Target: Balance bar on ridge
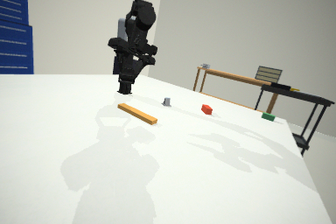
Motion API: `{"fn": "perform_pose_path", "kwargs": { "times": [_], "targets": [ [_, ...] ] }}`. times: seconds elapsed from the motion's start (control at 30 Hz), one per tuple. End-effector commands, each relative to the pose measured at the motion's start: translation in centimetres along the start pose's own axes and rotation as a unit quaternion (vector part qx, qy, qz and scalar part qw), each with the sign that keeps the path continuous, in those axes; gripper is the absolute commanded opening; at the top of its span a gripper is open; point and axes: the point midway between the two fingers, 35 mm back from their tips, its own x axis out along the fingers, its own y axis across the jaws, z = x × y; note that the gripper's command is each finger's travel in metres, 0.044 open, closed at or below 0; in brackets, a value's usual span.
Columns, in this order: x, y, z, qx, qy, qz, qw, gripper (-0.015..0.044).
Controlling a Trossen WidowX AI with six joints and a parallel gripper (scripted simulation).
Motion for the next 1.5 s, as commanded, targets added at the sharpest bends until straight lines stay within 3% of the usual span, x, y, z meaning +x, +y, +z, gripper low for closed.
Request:
{"fn": "perform_pose_path", "kwargs": {
  "times": [0.0, 0.23, 0.4, 0.67, 1.47],
  "targets": [
    [2.7, 1.9, -0.1, -0.022, 0.025, 0.051, 0.998, 0.0315],
    [6.6, 5.3, -1.1, -0.047, 0.067, 0.135, 0.987, 0.0315],
    [7.1, 5.4, -1.1, -0.047, 0.068, 0.137, 0.987, 0.0315],
    [10.9, 6.5, -1.7, -0.047, 0.068, 0.137, 0.987, 0.0315],
    [13.5, 7.2, -2.1, -0.047, 0.068, 0.137, 0.987, 0.0315]
  ]
}}
